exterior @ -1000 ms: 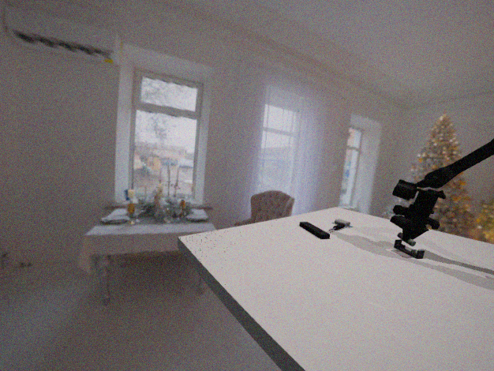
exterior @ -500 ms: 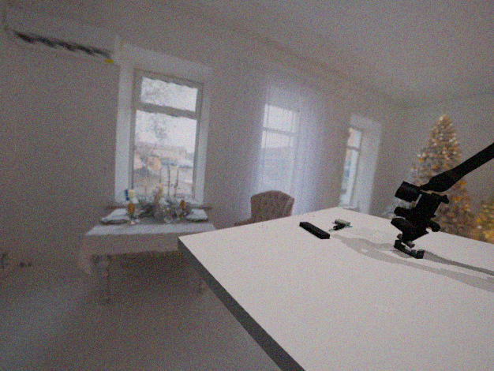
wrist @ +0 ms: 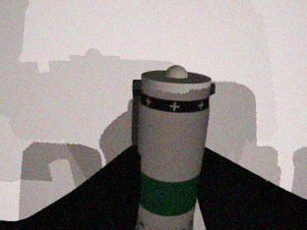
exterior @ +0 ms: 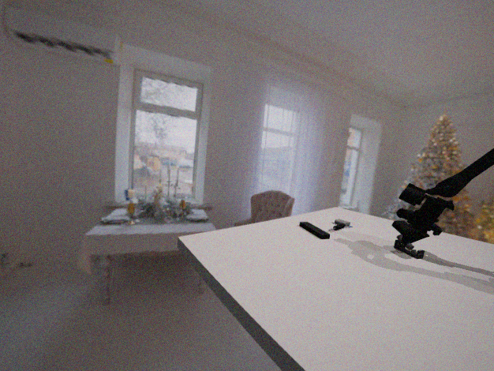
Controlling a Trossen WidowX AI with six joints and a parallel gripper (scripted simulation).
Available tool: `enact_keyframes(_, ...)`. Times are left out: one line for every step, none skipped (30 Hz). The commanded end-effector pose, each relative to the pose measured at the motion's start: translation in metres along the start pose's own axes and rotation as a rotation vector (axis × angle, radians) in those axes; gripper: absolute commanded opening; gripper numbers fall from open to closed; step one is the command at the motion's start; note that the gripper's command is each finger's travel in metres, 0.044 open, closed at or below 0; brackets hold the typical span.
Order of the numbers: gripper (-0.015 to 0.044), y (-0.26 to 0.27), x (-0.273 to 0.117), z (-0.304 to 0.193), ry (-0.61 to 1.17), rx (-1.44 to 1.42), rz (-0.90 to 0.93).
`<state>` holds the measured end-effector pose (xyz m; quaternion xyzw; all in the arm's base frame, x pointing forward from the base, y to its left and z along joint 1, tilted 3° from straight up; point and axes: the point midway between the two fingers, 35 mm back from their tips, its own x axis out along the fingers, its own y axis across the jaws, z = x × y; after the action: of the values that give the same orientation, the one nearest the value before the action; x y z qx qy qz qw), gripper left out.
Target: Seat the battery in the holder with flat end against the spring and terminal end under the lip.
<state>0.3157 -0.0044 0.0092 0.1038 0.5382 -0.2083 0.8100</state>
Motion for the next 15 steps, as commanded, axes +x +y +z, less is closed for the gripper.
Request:
enact_keyframes(0.0075, -0.0007, 0.0000, -0.0029, -0.029, 0.006, -0.001)
enact_keyframes(0.0075, -0.0007, 0.0003, -0.0034, -0.036, 0.006, -0.001)
enact_keyframes(0.0075, -0.0007, 0.0006, -0.0039, -0.043, 0.006, -0.002)
enact_keyframes(0.0075, -0.0008, 0.0008, -0.0044, -0.049, 0.007, -0.002)
enact_keyframes(0.0075, -0.0008, 0.0011, -0.0049, -0.056, 0.007, -0.003)
enact_keyframes(0.0075, -0.0008, 0.0013, -0.0054, -0.062, 0.008, -0.003)
enact_keyframes(0.0075, -0.0009, 0.0016, -0.0059, -0.068, 0.008, -0.003)
enact_keyframes(0.0075, -0.0009, 0.0018, -0.0064, -0.074, 0.009, -0.004)
enact_keyframes(0.0075, -0.0010, 0.0020, -0.0069, -0.081, 0.009, -0.004)
enact_keyframes(0.0075, -0.0011, 0.0022, -0.0074, -0.087, 0.010, -0.004)
enact_keyframes(0.0075, -0.0012, 0.0024, -0.0080, -0.092, 0.010, -0.005)
enact_keyframes(0.0075, -0.0013, 0.0026, -0.0085, -0.098, 0.011, -0.005)
enact_keyframes(0.0075, -0.0014, 0.0027, -0.0089, -0.102, 0.011, -0.005)
enact_keyframes(0.0075, -0.0014, 0.0028, -0.0091, -0.104, 0.012, -0.005)
enact_keyframes(0.0075, -0.0015, 0.0028, -0.0091, -0.103, 0.012, -0.005)
